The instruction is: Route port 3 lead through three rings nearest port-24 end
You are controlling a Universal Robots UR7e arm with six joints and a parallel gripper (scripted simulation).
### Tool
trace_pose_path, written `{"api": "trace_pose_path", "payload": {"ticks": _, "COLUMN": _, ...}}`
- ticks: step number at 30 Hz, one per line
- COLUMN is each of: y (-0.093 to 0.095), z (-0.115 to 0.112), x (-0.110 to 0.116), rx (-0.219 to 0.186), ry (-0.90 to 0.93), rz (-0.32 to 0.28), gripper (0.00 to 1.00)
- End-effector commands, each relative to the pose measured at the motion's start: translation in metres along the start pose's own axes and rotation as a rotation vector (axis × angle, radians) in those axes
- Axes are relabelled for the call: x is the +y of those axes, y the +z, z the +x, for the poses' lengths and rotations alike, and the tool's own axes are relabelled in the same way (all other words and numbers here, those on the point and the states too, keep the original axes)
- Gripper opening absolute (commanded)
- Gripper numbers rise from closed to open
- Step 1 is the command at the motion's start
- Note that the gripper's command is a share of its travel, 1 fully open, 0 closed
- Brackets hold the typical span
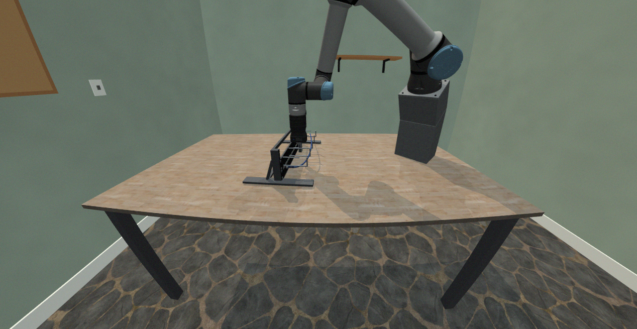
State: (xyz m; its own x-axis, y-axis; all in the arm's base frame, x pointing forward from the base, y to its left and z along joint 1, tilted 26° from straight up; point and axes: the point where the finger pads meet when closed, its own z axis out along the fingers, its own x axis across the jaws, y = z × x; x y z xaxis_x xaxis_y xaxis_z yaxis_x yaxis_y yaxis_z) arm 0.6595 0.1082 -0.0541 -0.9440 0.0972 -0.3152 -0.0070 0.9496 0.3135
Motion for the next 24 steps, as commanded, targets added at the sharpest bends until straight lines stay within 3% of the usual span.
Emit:
{"api": "trace_pose_path", "payload": {"ticks": 1, "y": 0.0003, "z": -0.0042, "x": 0.0008, "rx": 0.000, "ry": -0.001, "rz": 0.000, "gripper": 0.00}}
{"api": "trace_pose_path", "payload": {"ticks": 22, "y": 0.0003, "z": -0.0035, "x": 0.0008, "rx": 0.001, "ry": -0.001, "rz": 0.000, "gripper": 0.00}}
{"api": "trace_pose_path", "payload": {"ticks": 23, "y": 0.0003, "z": -0.0035, "x": 0.0008, "rx": 0.001, "ry": -0.001, "rz": 0.000, "gripper": 0.67}}
{"api": "trace_pose_path", "payload": {"ticks": 24, "y": 0.0003, "z": -0.0035, "x": 0.0008, "rx": 0.001, "ry": -0.001, "rz": 0.000, "gripper": 0.67}}
